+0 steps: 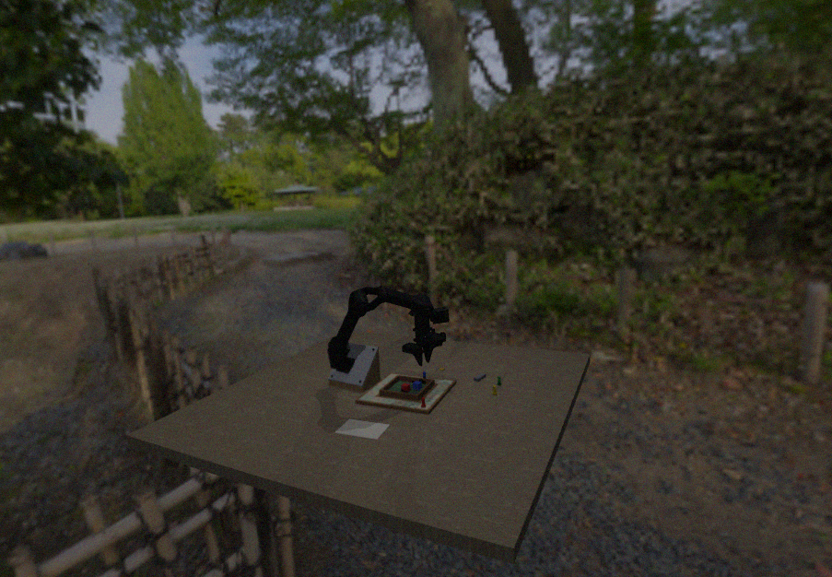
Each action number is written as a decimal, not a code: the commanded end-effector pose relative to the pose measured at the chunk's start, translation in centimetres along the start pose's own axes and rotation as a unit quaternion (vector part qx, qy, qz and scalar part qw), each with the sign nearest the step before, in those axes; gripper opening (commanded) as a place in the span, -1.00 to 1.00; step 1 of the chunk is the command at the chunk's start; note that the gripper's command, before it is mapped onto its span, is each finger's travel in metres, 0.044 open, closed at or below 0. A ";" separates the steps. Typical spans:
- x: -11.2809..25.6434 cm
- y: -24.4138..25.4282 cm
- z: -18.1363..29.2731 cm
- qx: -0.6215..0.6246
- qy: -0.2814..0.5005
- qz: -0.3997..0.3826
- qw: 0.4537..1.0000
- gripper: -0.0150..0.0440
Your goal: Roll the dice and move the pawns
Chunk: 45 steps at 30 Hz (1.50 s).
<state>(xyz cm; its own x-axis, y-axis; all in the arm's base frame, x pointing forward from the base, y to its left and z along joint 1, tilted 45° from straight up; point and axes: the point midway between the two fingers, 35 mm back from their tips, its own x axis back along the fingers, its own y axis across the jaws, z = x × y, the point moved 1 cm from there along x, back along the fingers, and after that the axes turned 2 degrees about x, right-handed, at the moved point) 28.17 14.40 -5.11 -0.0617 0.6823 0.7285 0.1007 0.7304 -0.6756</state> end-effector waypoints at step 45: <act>-6.1 0.4 0.7 -0.022 0.003 0.005 1.000 -0.26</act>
<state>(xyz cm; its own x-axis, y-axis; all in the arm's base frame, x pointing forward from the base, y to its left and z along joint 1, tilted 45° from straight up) 28.00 10.76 -9.66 -0.0545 0.6854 0.7261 0.1535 0.7243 -0.6722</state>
